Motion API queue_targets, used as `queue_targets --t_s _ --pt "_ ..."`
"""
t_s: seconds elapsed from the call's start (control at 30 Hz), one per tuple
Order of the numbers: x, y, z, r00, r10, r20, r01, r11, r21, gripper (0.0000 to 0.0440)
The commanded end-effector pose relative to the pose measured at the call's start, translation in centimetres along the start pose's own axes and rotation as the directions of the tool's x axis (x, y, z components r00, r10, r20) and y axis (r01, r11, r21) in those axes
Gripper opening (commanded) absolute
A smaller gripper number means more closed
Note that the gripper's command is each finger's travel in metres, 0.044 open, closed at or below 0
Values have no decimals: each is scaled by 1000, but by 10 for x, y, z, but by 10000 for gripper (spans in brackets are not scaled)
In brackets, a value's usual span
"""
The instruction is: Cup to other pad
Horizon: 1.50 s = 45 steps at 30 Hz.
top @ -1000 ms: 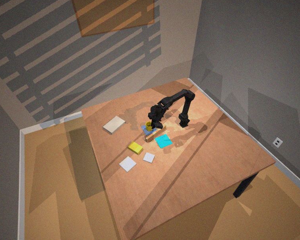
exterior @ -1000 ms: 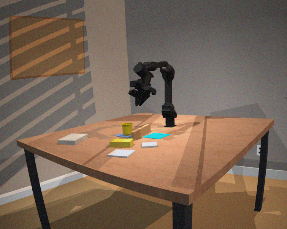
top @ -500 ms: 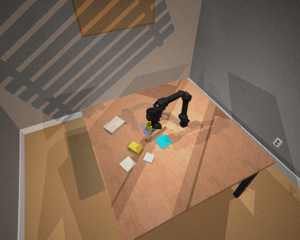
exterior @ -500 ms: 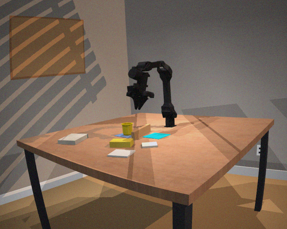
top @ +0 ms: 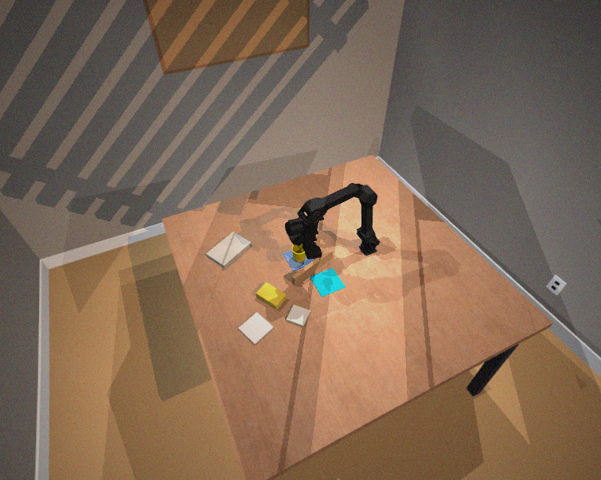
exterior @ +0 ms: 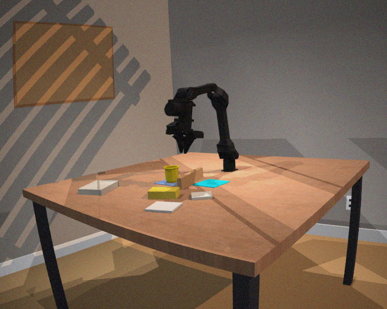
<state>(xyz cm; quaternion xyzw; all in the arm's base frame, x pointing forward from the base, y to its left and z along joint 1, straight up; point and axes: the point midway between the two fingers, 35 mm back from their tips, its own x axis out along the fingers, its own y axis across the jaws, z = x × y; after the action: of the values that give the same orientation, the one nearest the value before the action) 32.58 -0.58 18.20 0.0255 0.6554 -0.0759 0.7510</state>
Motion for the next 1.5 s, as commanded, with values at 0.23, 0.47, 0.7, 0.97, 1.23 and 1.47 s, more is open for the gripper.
queue_targets --t_s 0.23,0.47,0.7,0.97,1.23,1.47 --pt "24 -23 -4 995 -40 -96 37 999 -34 126" --pt "44 -36 -6 990 -52 -133 45 998 -53 142" --pt "66 -46 -10 984 -56 -167 44 996 -78 154" --pt "96 -54 -15 978 -54 -200 29 992 -123 164" --pt "123 -55 -22 974 -36 -222 -10 979 -204 141" --pt "126 -56 -25 973 -35 -229 -35 956 -292 0"
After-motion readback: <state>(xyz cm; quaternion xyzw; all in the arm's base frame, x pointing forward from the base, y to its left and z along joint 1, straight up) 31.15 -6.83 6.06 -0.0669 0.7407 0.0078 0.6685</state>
